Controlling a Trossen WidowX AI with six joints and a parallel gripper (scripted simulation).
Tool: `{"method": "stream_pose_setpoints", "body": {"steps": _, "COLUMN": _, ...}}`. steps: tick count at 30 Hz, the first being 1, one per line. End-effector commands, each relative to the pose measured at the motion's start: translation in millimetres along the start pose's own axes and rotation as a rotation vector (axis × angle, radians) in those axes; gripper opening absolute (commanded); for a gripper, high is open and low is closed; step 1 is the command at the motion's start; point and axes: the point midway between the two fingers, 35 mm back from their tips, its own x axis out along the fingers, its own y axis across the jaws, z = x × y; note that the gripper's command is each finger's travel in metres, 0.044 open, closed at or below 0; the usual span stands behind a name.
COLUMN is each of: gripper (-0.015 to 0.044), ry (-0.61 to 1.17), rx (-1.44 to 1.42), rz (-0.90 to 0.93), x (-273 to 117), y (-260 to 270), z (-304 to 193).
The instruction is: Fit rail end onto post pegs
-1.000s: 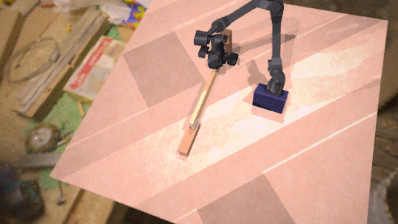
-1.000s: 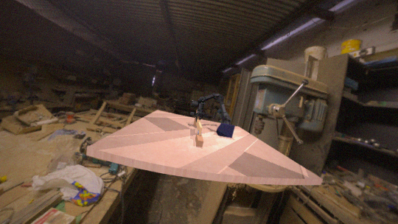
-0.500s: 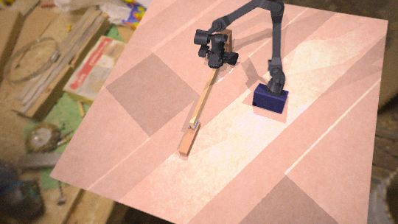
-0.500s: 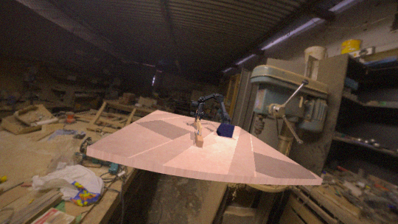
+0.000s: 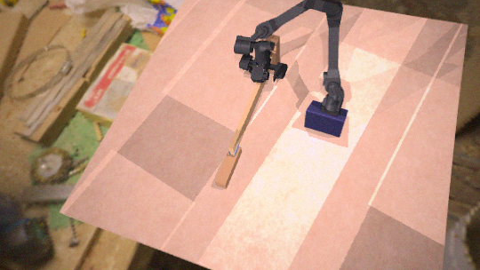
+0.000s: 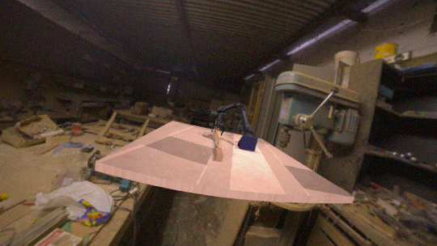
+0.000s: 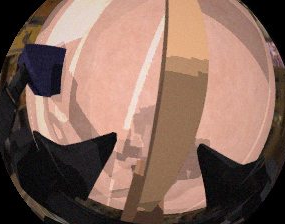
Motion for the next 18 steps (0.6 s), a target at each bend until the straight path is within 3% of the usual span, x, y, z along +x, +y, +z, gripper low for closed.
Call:
{"method": "stream_pose_setpoints", "body": {"steps": 1, "gripper": 0.044, "ry": -0.001, "rx": 0.0, "rz": 0.0, "x": -6.3, "y": -0.4, "z": 6.7}}
{"method": "stream_pose_setpoints", "body": {"steps": 5, "gripper": 0.044, "ry": -0.001, "rx": 0.0, "rz": -0.002, "x": -29.8, "y": 0.2, "z": 30.3}}
{"method": "stream_pose_setpoints", "body": {"steps": 18, "gripper": 0.044, "ry": -0.001, "rx": 0.0, "rz": -0.002, "x": -29.8, "y": 0.2, "z": 30.3}}
